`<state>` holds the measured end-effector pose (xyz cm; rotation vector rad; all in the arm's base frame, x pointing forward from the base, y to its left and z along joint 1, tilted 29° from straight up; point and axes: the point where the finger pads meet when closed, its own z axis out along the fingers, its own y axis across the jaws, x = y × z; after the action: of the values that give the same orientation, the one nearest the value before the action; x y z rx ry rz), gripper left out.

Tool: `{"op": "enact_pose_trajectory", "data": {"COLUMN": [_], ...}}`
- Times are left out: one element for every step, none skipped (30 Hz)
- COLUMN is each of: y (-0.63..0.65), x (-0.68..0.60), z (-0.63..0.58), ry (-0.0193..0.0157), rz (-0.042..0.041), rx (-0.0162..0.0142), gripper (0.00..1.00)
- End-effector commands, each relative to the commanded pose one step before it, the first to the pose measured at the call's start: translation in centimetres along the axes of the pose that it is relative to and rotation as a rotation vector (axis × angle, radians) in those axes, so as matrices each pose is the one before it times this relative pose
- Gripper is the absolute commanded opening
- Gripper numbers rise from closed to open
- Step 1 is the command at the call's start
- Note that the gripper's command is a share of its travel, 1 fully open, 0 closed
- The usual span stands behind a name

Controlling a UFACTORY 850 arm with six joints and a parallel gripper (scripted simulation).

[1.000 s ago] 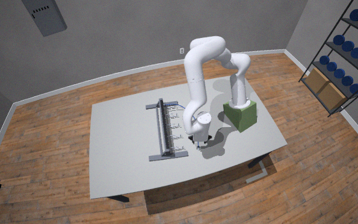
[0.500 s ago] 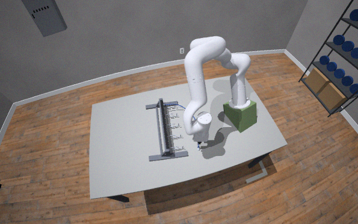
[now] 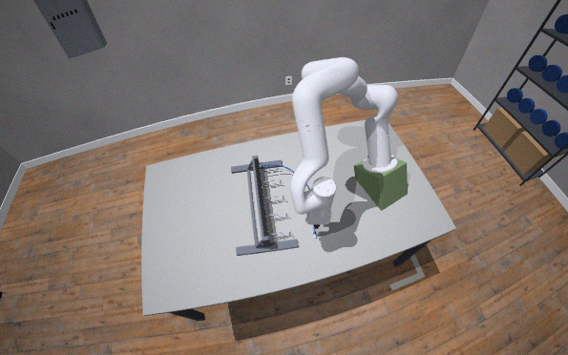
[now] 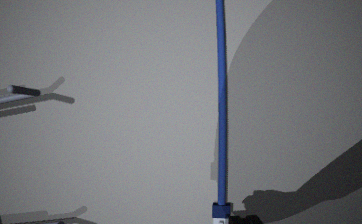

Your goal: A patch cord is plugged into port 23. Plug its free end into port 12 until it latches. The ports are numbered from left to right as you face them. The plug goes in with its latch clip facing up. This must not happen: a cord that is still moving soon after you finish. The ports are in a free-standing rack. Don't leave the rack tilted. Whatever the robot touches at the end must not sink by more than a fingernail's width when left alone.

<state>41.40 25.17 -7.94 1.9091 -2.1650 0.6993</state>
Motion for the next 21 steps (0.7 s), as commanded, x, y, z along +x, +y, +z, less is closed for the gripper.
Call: {"op": "enact_pose_trajectory", "data": {"y": [-0.062,0.0,-0.002,-0.011,-0.028,-0.052,-0.082,-0.024,-0.021,-0.029,-0.031,-0.031,0.0,0.0,-0.11,-0.022,-0.024,-0.033,-0.037,-0.038,-0.039], "x": [-0.067,0.0,0.019,0.121,0.294,0.506,0.724,0.253,0.225,0.292,0.304,0.292,0.0,0.0,0.803,0.187,0.195,0.256,0.272,0.263,0.255], "z": [-0.077,0.0,0.0,-0.002,-0.007,-0.018,-0.038,-0.014,-0.013,-0.02,-0.023,-0.024,0.0,0.0,-0.09,-0.022,-0.024,-0.034,-0.04,-0.042,-0.043], "ry": [-0.00146,0.0,0.00058,0.00377,0.00928,0.01631,0.02411,0.00863,0.00775,0.01022,0.01083,0.01061,0.0,0.0,0.0303,0.00724,0.00766,0.01021,0.01107,0.0109,0.01074], "rz": [0.00037,0.0,-0.00159,-0.01022,-0.02517,-0.04407,-0.0648,-0.02307,-0.02067,-0.02715,-0.02866,-0.02795,0.0,0.0,-0.07904,-0.01869,-0.01971,-0.02613,-0.02816,-0.02753,-0.02693], "rx": [0.00114,0.0,0.00059,0.00381,0.00941,0.01659,0.02468,0.00887,0.00799,0.01055,0.01122,0.01102,0.0,0.0,0.03158,0.00757,0.00802,0.0107,0.01161,0.01145,0.01128], "gripper": [0.0,0.0,0.0,0.0,0.0,0.0,0.0,0.0,0.0,0.0,0.0,0.0,0.0,0.0,0.0,0.0,0.0,0.0,0.0,0.0,0.0]}}
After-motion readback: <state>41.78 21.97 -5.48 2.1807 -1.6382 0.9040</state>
